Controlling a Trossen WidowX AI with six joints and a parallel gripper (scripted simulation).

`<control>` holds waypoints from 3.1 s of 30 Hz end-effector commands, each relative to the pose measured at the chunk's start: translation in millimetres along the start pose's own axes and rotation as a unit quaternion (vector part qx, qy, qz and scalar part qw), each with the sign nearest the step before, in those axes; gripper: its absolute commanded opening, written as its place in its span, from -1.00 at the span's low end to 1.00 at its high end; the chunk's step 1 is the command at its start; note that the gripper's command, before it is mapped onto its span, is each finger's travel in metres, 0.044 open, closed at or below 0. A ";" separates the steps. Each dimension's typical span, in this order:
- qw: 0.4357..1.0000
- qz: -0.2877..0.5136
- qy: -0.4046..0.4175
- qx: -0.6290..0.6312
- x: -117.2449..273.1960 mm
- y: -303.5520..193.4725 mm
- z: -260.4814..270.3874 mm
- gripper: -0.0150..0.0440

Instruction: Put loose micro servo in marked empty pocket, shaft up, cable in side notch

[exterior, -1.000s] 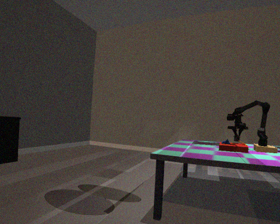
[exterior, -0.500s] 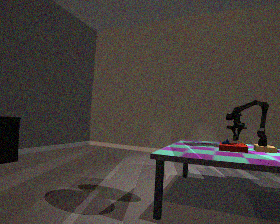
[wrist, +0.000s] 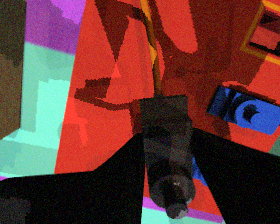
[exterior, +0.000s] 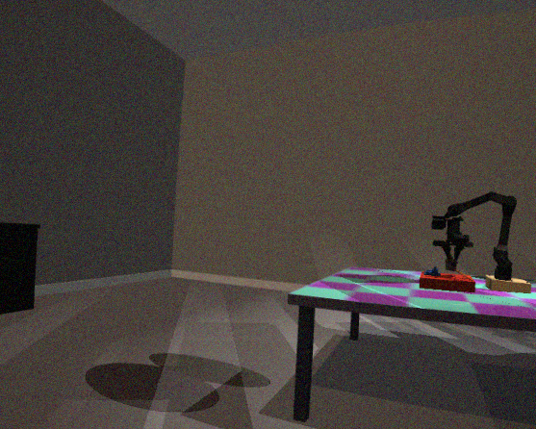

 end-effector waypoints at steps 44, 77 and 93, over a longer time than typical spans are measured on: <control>0.945 -0.006 -0.003 -0.327 1.9 80.0 -58.5 -0.49; 0.621 -0.006 0.000 -0.784 1.9 80.0 -58.5 -0.49; 0.545 -0.007 0.000 -0.839 2.1 74.1 -66.4 -0.49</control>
Point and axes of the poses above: the point midway between the two fingers, 35 mm back from their tips, its own x axis back along the fingers, its own z axis across the jaws, y = z × x, the point moved 5 cm from there along x, back along the fingers, and after that the axes turned 13 degrees about x, right-handed, at the moved point
